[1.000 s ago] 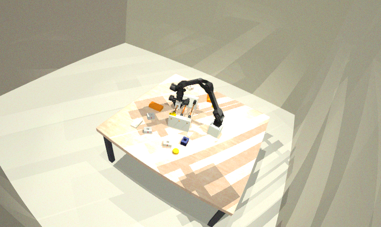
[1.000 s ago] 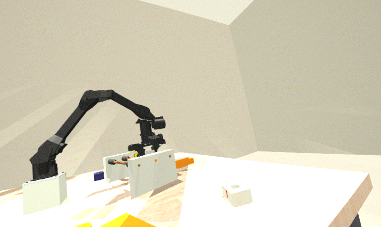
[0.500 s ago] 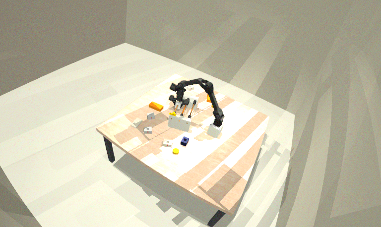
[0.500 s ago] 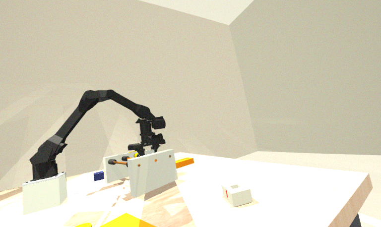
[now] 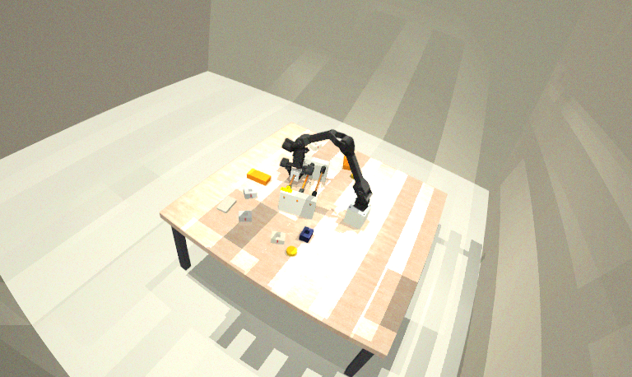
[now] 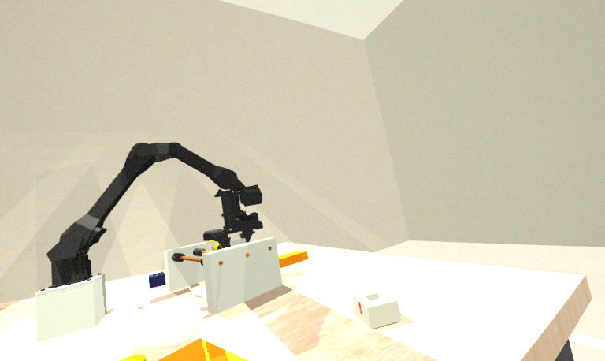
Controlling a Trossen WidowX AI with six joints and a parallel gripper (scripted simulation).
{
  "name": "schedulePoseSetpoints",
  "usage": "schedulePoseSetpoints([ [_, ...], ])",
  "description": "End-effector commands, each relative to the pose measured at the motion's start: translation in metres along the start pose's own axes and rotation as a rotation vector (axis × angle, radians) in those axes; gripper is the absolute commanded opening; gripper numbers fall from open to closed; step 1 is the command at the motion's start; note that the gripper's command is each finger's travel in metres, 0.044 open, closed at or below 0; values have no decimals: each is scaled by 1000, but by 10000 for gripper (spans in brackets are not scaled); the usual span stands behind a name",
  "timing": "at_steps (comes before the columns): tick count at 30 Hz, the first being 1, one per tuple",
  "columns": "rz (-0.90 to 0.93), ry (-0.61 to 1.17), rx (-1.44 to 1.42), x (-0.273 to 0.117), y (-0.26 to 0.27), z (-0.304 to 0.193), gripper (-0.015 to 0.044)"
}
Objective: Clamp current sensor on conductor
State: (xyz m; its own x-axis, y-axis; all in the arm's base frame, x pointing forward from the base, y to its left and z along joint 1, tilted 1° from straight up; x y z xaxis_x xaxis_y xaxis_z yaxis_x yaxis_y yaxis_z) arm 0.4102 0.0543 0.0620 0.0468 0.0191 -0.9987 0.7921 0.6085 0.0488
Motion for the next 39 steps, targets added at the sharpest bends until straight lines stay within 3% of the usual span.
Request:
schedulePoseSetpoints([
  [1,11,1,-1,-2,1,0,0],
  [16,9,0,-1,5,1,0,0],
  [26,8,-2,0,1,1,0,257],
  [39,8,-2,0,1,1,0,257],
])
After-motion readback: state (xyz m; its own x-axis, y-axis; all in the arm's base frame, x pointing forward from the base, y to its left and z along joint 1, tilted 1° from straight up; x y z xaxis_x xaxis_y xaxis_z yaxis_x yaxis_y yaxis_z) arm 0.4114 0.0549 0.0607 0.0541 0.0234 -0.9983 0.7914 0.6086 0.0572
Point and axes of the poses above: the point midway between the two fingers, 35 mm back from their tips, its own x axis out along the fingers, its own y axis across the jaws, z = x × y, the point moved 5 cm from there along -x, back along the fingers, and after that the axes turned 14 degrees about -x, right-handed, at the moved point
